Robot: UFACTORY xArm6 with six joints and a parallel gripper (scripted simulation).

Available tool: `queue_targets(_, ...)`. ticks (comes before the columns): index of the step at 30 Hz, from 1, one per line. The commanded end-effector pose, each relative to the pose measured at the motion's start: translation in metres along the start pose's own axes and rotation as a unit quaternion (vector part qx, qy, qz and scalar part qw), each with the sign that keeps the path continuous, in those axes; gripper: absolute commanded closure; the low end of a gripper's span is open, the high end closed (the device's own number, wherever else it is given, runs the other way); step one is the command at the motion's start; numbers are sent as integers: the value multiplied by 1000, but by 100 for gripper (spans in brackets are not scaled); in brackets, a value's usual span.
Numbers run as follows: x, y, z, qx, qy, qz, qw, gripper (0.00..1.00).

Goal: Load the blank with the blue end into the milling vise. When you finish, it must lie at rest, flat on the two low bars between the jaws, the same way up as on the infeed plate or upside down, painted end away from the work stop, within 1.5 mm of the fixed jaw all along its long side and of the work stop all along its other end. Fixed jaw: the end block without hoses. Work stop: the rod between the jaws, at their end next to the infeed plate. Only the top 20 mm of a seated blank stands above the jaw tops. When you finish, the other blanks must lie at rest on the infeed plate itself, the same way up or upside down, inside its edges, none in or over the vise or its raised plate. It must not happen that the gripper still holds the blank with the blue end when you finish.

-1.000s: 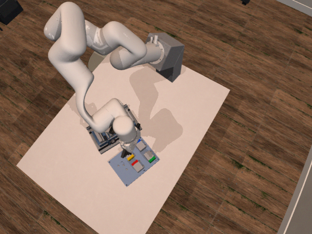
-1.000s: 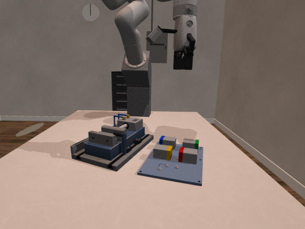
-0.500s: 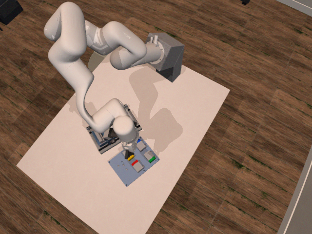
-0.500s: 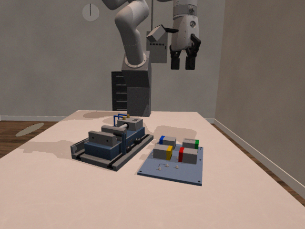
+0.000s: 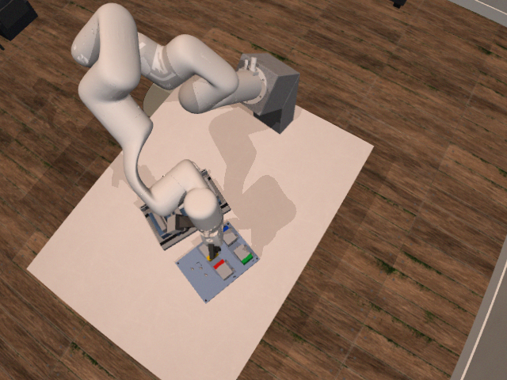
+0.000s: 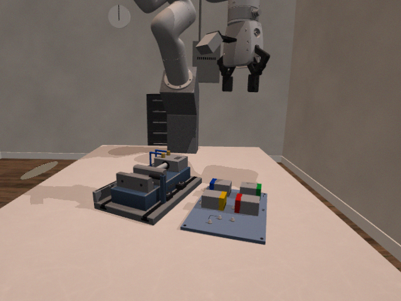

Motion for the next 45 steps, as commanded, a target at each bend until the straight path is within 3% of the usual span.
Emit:
queue_targets(1,0,-1,1,0,-2,7,1000,0)
queue_targets(13,-1,-1,1,0,-2,120,993,0)
queue_targets(20,-1,-1,1,0,-2,120,993,0)
queue_targets(30,0,-1,1,-1,-2,232,973,0)
queue_targets(37,0,-1,1,-1,-2,232,973,0)
queue_targets(45,0,-1,1,-1,-2,319,948,0)
Point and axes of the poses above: the point where the finger pads meet when closed, its own z axis back along the fingers, its own y axis across the jaws, x = y × z, the point moved 7 cm from there along z, back along the fingers, and after that the axes turned 5 degrees about -z, right-handed, at the moved point
